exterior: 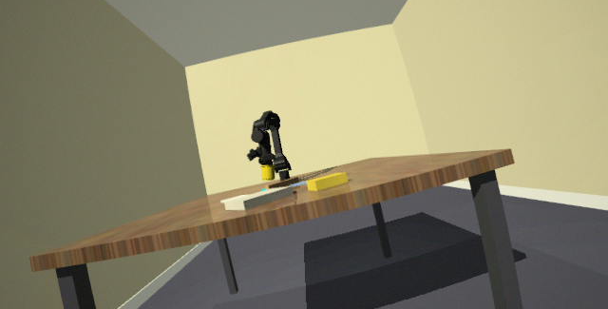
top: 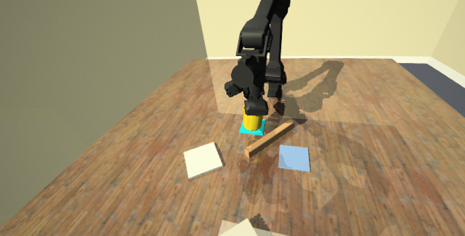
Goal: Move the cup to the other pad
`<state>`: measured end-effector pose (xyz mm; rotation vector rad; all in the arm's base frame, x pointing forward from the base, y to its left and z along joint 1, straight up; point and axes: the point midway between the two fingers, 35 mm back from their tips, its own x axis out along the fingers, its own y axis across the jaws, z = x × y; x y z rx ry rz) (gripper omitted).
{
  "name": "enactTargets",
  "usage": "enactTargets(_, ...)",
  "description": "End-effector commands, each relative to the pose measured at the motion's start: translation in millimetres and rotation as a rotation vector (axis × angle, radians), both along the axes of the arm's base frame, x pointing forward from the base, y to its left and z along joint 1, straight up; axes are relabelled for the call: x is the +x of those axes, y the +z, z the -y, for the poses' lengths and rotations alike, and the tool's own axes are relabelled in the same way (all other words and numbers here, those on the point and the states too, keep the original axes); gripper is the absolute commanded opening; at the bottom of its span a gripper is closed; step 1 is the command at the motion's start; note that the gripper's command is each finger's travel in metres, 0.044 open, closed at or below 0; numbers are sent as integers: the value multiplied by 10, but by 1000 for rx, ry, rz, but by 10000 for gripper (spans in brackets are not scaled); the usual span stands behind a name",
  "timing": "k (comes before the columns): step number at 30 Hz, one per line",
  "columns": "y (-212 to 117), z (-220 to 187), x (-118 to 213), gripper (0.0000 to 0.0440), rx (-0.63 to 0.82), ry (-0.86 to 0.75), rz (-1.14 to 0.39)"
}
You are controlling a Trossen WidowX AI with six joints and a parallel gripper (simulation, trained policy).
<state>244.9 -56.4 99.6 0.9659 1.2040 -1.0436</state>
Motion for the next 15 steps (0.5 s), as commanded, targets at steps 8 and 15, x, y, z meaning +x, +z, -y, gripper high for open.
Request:
enactTargets(8,-191,23,-191,35,-4,-41,-7)
enactTargets(15,-290,48,-334,77,-7,-76,-18)
